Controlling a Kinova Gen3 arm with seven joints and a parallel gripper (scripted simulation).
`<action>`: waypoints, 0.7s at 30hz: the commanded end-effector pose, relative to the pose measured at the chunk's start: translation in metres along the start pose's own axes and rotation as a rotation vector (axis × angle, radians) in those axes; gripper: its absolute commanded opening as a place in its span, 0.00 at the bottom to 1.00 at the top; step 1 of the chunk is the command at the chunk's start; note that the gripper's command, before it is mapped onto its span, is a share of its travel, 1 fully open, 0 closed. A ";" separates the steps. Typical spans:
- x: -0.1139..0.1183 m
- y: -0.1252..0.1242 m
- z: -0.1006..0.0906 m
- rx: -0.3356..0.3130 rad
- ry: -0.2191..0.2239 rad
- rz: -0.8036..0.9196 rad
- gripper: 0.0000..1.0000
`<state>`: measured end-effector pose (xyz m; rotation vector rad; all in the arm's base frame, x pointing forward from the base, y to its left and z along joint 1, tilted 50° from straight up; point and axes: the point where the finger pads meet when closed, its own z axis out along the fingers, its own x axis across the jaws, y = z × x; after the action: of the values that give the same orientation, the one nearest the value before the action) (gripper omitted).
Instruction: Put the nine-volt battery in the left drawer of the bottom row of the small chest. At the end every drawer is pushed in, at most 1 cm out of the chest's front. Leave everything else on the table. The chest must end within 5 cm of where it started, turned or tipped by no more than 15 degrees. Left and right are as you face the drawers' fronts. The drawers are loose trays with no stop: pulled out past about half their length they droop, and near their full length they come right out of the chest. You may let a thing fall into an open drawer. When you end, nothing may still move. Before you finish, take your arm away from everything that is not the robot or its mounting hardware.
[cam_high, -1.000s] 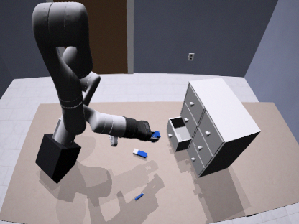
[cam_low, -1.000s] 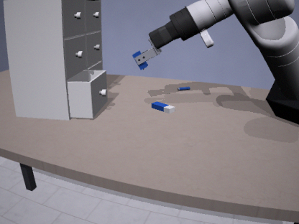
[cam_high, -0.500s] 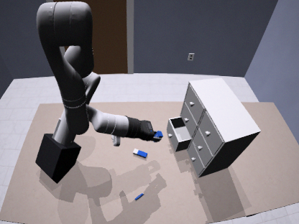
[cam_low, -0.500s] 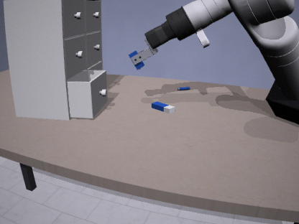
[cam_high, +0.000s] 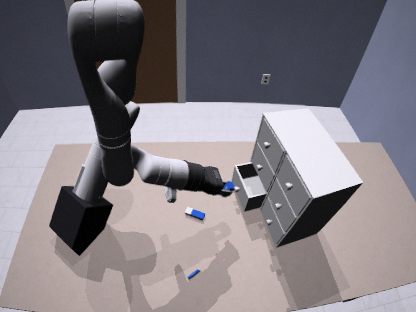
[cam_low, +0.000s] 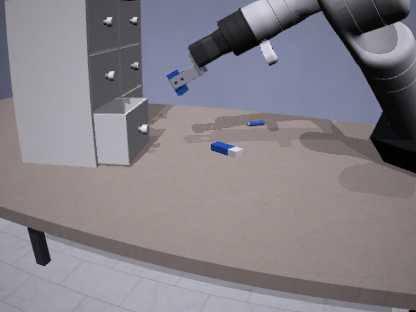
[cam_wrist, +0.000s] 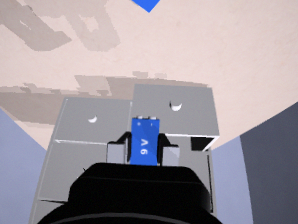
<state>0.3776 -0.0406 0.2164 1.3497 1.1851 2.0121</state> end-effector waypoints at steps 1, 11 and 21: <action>0.003 0.002 0.005 0.004 0.007 -0.005 0.51; 0.003 0.020 0.036 0.004 0.006 -0.005 0.51; 0.003 0.034 0.060 0.004 0.006 -0.005 0.51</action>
<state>0.4264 -0.0343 0.2529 1.3450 1.1801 2.0152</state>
